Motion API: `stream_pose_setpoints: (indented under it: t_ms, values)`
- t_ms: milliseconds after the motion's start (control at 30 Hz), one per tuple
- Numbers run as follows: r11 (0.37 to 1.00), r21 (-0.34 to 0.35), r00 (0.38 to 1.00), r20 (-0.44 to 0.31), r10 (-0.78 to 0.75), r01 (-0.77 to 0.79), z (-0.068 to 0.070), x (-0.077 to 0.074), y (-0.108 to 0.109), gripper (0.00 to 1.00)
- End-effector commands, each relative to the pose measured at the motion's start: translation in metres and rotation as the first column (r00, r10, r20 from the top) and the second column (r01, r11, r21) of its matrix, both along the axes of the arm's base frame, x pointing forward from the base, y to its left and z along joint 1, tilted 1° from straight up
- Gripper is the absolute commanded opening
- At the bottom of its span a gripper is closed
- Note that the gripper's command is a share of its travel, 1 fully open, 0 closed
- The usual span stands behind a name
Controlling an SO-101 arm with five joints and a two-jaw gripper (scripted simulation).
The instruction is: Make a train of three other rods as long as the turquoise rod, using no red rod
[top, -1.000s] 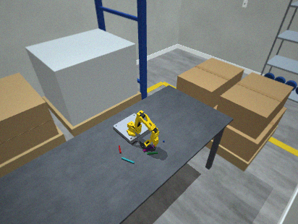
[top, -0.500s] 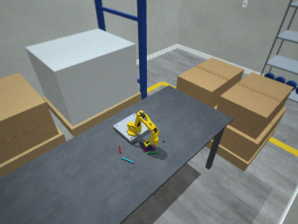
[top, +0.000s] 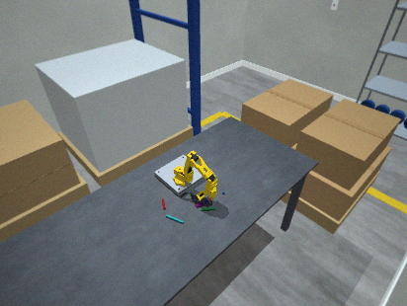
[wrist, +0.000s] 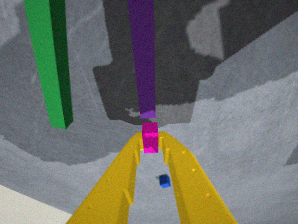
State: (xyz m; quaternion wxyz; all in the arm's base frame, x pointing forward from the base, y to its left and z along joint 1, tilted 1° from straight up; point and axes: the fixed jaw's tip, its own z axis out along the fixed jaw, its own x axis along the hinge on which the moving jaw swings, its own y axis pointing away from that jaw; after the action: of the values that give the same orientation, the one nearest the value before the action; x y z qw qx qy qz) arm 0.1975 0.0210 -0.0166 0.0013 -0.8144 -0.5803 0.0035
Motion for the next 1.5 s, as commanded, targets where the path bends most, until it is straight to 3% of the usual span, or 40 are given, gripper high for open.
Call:
stream_pose_setpoints:
  t_ms: [0,1467]
  values:
    - [1.000,-0.002,1.000,-0.022,-0.009,0.009,-0.0038,-0.0034,-0.0004,0.00]
    - [1.000,-0.001,1.000,-0.014,-0.012,0.012,-0.0063,-0.0012,-0.0010,0.00]
